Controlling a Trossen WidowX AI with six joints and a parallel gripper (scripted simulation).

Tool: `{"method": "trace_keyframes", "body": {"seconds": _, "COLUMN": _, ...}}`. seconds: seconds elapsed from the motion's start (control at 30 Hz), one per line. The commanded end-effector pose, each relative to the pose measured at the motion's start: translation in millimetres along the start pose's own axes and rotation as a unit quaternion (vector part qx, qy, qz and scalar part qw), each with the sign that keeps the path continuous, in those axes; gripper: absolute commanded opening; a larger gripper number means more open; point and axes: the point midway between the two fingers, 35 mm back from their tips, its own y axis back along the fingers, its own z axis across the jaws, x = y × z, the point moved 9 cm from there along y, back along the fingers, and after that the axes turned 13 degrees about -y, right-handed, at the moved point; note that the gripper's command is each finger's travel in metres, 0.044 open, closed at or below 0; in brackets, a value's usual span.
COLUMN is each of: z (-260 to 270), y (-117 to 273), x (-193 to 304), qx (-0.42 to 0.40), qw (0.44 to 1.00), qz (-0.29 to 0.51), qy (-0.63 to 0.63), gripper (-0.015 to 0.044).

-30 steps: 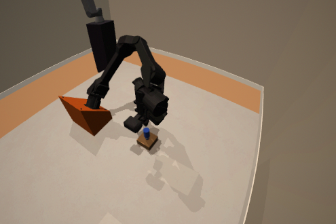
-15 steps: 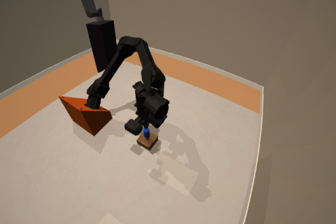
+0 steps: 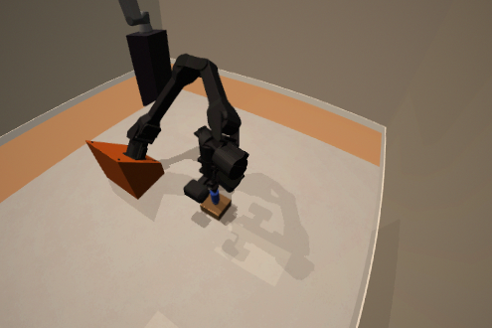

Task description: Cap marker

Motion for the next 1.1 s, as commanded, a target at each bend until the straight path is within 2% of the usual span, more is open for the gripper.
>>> {"method": "trace_keyframes", "body": {"seconds": 0.0, "z": 0, "y": 0, "x": 0, "qx": 0.0, "qw": 1.0, "qz": 0.0, "qy": 0.0, "gripper": 0.0}}
{"method": "trace_keyframes", "body": {"seconds": 0.2, "z": 0, "y": 2, "x": 0, "qx": 0.0, "qw": 1.0, "qz": 0.0, "qy": 0.0, "gripper": 0.0}}
{"method": "trace_keyframes", "body": {"seconds": 0.43, "z": -1, "y": 87, "x": -1, "qx": 0.002, "qw": 1.0, "qz": 0.001, "qy": -0.001, "gripper": 0.0}}
{"method": "trace_keyframes", "body": {"seconds": 0.6, "z": -1, "y": 89, "x": -1, "qx": 0.001, "qw": 1.0, "qz": 0.001, "qy": -0.001, "gripper": 0.0}}
{"method": "trace_keyframes", "body": {"seconds": 1.07, "z": -1, "y": 89, "x": -1, "qx": 0.001, "qw": 1.0, "qz": 0.001, "qy": -0.001, "gripper": 0.0368}}
